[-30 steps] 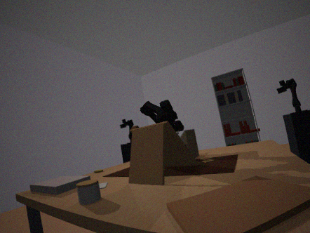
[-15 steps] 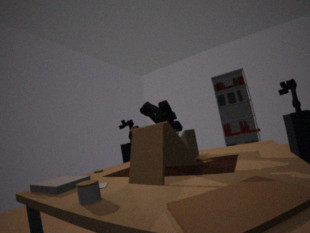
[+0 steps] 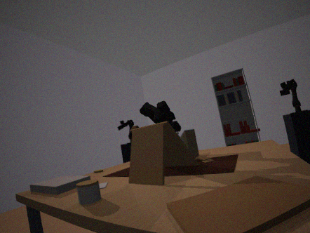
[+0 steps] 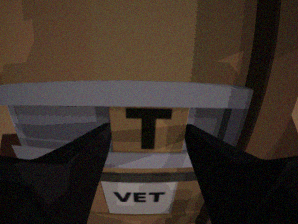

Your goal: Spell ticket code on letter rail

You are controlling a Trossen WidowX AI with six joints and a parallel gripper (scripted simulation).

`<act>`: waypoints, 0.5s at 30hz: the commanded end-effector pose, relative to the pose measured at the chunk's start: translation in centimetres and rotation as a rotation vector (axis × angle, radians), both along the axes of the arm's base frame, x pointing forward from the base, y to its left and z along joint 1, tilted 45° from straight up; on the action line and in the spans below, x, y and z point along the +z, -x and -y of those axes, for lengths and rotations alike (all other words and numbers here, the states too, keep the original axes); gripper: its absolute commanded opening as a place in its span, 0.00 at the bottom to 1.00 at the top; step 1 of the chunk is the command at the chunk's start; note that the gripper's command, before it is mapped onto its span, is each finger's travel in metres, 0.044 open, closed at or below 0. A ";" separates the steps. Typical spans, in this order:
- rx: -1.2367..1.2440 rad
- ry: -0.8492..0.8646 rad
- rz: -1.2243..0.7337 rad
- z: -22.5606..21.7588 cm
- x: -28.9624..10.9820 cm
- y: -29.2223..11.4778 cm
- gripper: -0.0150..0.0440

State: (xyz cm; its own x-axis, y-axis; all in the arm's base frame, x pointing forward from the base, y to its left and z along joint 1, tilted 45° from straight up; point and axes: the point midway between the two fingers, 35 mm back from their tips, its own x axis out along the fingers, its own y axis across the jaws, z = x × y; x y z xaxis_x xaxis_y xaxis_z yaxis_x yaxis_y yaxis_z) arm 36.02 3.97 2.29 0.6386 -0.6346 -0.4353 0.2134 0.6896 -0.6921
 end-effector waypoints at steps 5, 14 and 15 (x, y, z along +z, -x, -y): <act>0.004 -0.001 -0.004 0.4 0.3 0.2 0.25; 0.004 -0.001 -0.004 0.8 0.7 0.3 0.25; 0.004 -0.001 -0.004 0.8 0.7 0.3 0.25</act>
State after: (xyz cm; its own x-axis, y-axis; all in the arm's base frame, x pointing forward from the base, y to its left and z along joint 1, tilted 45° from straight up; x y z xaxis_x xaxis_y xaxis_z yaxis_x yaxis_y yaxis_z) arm 35.84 3.35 2.91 0.6383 -0.6349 -0.4353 0.2131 0.6891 -0.6927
